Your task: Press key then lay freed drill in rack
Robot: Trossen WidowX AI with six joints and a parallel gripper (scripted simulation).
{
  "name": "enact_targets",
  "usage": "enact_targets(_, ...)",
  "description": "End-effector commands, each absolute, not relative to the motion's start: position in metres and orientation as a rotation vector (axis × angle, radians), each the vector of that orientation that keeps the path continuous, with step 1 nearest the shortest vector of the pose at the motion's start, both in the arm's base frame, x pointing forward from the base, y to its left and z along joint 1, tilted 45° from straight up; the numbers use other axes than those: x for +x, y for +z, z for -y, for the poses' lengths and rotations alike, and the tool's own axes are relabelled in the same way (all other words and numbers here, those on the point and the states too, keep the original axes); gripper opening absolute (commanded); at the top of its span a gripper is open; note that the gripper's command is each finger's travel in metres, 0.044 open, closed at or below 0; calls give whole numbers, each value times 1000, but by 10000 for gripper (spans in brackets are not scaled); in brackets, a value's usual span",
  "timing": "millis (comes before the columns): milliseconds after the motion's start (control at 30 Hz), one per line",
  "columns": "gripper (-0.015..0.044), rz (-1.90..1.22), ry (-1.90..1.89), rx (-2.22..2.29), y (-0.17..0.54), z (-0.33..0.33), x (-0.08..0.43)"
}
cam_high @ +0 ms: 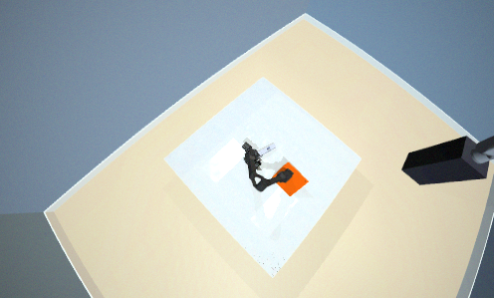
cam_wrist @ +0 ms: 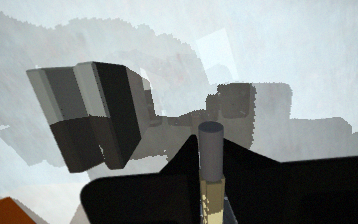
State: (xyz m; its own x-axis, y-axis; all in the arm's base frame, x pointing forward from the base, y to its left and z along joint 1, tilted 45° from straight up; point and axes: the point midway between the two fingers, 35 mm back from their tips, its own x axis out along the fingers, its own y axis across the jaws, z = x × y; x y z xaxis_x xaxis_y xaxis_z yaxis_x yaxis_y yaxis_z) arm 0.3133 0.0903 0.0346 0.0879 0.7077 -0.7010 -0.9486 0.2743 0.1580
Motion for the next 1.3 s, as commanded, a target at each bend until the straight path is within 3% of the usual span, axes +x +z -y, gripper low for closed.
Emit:
enact_targets(0,0,-776,1281,-380,35,-91,312)
enact_targets(1267,0,-774,1282,-379,72,-120,329)
